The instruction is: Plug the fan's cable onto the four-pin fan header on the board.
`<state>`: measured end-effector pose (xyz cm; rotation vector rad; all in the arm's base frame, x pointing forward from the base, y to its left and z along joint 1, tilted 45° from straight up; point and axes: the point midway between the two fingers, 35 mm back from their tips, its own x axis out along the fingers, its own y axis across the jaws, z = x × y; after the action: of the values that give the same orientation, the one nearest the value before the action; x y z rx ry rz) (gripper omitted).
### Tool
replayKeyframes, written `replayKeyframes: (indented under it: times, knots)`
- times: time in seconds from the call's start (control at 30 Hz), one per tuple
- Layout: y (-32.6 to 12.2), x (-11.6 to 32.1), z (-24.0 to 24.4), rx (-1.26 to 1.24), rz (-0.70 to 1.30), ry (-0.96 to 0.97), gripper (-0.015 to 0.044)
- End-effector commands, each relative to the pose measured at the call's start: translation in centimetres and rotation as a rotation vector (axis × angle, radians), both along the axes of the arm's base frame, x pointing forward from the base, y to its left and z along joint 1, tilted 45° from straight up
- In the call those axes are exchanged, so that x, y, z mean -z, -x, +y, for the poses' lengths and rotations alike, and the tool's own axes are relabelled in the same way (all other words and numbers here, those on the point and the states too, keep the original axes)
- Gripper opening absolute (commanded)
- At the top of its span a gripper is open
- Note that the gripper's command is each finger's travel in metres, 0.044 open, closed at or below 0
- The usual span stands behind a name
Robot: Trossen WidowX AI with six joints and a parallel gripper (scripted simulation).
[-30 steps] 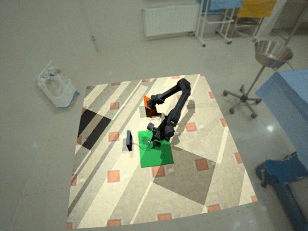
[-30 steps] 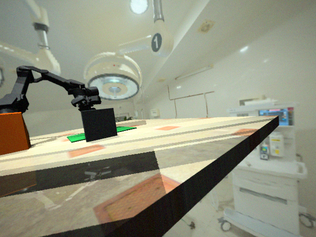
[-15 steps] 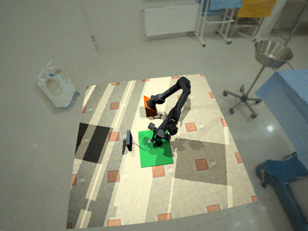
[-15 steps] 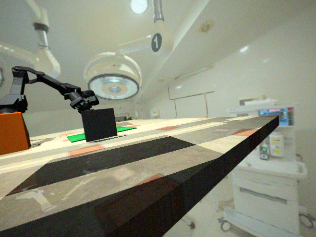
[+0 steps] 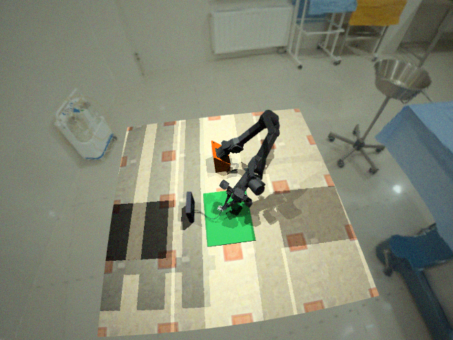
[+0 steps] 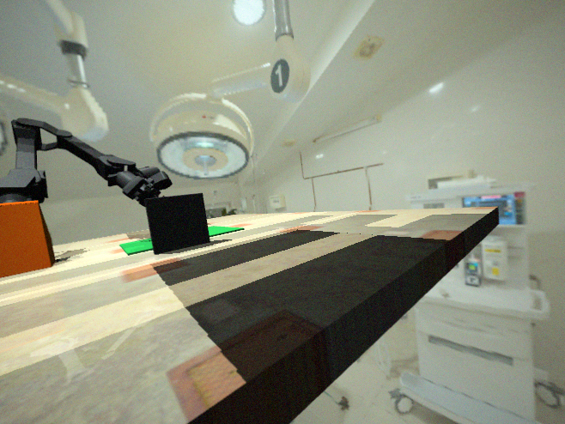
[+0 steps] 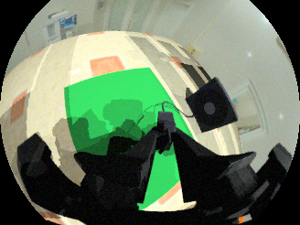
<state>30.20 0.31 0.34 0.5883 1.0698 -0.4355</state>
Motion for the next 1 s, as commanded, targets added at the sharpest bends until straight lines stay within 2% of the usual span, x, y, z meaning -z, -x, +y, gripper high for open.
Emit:
replayKeyframes:
  times: [0.0, 0.97]
  knots:
    - [0.1, -0.3, 0.0, 0.032, -0.049, 0.023, 0.0000]
    - [0.9, -2.6, 0.6, 0.223, -0.397, 0.073, 0.0000]
